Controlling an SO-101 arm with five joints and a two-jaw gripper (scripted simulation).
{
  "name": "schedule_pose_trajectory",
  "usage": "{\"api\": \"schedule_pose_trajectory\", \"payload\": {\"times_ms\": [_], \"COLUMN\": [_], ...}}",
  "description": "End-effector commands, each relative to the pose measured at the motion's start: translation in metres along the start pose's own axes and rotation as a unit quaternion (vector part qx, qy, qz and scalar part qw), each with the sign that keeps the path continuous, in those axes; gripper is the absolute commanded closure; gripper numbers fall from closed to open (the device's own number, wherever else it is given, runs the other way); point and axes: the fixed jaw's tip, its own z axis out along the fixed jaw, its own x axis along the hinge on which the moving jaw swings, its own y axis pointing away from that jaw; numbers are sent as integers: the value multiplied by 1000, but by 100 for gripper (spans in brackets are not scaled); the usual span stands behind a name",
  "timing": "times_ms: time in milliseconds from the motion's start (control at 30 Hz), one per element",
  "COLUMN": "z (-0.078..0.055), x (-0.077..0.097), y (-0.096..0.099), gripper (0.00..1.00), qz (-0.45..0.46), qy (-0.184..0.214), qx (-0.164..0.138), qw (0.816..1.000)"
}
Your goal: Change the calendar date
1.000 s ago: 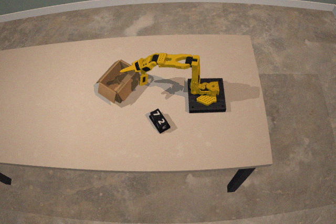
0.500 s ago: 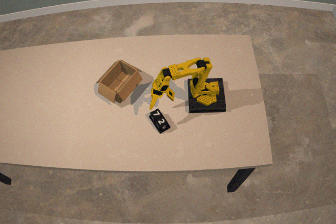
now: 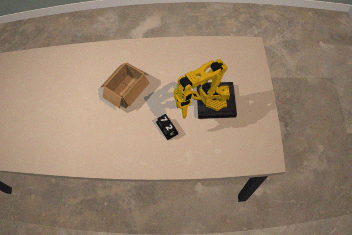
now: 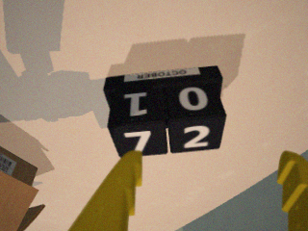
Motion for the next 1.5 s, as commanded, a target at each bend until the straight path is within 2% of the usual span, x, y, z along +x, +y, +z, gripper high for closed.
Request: {"api": "schedule_pose_trajectory", "payload": {"times_ms": [0, 1467], "z": [0, 1], "x": [-9, -15], "y": [-5, -6], "gripper": [70, 70], "qz": [-26, -38], "qy": [-16, -29], "qx": [2, 1], "qw": [1000, 999]}}
